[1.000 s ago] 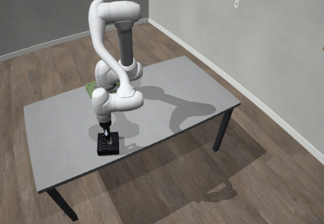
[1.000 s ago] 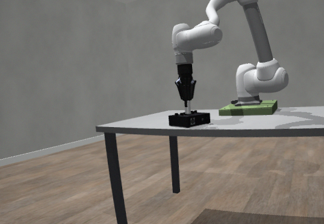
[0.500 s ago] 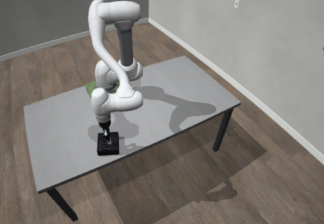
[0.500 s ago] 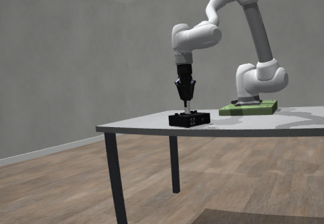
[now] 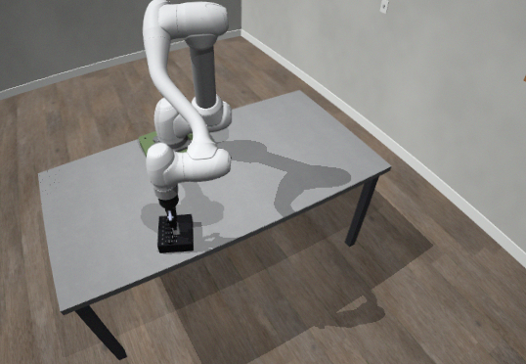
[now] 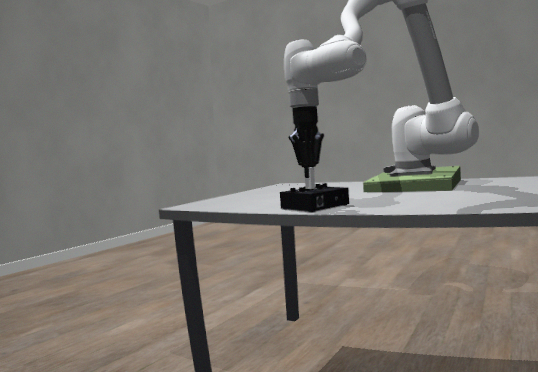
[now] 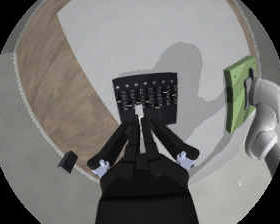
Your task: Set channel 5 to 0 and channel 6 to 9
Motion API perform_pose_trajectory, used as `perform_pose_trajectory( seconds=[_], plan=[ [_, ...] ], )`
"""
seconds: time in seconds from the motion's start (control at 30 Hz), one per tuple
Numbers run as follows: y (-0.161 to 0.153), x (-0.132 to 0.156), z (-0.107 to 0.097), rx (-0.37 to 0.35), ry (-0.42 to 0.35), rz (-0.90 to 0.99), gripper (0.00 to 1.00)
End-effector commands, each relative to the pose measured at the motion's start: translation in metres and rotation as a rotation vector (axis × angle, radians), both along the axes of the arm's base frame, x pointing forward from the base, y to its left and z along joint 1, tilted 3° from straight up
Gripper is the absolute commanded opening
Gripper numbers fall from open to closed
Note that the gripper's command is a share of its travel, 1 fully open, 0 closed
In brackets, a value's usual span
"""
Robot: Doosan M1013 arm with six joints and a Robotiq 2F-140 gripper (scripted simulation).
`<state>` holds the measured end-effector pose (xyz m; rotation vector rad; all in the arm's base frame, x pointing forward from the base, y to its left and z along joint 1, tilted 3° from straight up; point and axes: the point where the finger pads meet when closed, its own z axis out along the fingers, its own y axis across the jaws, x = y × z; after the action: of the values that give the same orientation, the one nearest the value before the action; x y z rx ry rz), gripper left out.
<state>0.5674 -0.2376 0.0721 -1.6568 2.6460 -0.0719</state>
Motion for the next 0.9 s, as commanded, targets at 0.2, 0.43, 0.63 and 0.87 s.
perform_pose_trajectory(
  seconds=[0.2,0.43,0.63,0.87],
  plan=[
    [-0.003,-0.002,0.000,0.000,0.000,0.000,0.10],
    [-0.007,-0.003,0.000,0.000,0.000,0.000,0.10],
    [-0.010,-0.005,0.000,0.000,0.000,0.000,0.10],
    [-0.013,-0.006,0.000,0.000,0.000,0.000,0.10]
  ],
)
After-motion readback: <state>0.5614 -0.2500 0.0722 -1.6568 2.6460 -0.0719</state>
